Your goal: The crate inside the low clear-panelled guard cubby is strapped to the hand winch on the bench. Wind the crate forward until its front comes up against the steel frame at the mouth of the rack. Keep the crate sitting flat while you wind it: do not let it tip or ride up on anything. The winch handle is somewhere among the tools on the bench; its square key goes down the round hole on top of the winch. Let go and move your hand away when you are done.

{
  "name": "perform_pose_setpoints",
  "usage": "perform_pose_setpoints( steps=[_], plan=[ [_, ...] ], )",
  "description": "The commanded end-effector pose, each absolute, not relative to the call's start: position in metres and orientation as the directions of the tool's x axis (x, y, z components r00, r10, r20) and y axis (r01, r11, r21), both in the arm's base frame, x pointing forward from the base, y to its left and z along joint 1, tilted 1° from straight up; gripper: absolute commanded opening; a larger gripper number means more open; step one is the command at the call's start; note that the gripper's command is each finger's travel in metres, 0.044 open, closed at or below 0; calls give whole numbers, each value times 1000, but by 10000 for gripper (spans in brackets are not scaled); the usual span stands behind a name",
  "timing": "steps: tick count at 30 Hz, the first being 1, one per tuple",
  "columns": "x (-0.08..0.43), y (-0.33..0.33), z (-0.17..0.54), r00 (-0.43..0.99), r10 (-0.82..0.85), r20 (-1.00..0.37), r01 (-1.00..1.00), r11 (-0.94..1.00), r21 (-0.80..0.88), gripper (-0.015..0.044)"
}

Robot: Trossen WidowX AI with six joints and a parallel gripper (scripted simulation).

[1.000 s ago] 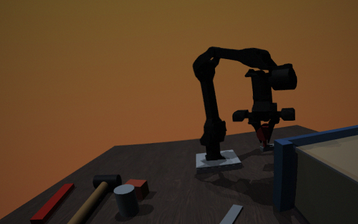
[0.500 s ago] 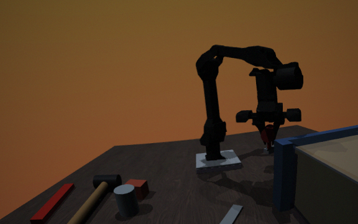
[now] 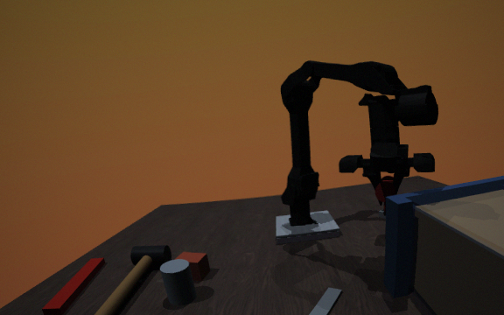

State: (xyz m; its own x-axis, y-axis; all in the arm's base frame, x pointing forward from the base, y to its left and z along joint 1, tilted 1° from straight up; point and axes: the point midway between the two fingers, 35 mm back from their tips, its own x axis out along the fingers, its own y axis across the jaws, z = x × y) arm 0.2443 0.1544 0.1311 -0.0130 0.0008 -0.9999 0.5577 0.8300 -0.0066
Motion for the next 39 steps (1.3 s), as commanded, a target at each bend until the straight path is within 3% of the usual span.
perform_pose_setpoints(
  steps=[1,39],
  plan=[
    [256,163,132,13,17,-1000,554,832,21,0],
    [289,210,134,15,21,-1000,554,832,25,0]
  ],
)
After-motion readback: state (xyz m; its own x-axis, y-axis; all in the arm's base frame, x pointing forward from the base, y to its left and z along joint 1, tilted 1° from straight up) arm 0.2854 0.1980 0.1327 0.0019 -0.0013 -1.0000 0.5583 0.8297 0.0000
